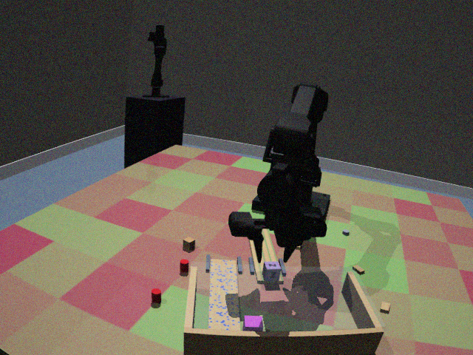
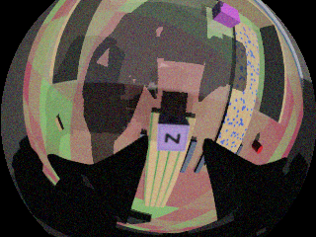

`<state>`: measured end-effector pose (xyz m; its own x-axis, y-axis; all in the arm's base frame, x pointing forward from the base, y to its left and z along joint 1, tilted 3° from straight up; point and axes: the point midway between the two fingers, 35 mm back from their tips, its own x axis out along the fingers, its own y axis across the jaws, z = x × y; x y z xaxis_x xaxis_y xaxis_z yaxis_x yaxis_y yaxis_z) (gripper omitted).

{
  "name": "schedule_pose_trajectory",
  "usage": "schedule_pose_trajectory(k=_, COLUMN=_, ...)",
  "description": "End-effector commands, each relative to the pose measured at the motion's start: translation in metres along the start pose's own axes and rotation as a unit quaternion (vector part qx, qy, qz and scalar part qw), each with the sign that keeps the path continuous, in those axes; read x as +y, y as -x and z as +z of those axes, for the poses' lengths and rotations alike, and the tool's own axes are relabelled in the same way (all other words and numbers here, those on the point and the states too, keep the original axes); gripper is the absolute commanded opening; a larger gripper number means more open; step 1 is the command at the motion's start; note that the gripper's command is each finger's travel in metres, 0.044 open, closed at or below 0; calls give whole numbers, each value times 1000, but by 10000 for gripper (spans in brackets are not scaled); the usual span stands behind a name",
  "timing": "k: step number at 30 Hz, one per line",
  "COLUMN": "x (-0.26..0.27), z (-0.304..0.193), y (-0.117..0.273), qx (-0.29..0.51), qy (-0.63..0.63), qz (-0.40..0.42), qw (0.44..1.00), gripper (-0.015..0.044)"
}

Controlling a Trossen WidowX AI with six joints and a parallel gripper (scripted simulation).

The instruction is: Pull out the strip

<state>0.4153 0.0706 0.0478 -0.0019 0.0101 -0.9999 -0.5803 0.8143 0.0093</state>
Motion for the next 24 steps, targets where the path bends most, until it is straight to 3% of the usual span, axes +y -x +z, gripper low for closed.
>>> schedule_pose_trajectory(k=1, x=2, z=-2, y=-12, qx=6, qy=-2, qz=6, qw=1000, gripper=250)
schedule_pose_trajectory(k=24, x=3, z=-3, y=-35, qx=6, qy=-2, qz=6, qw=1000, gripper=250)
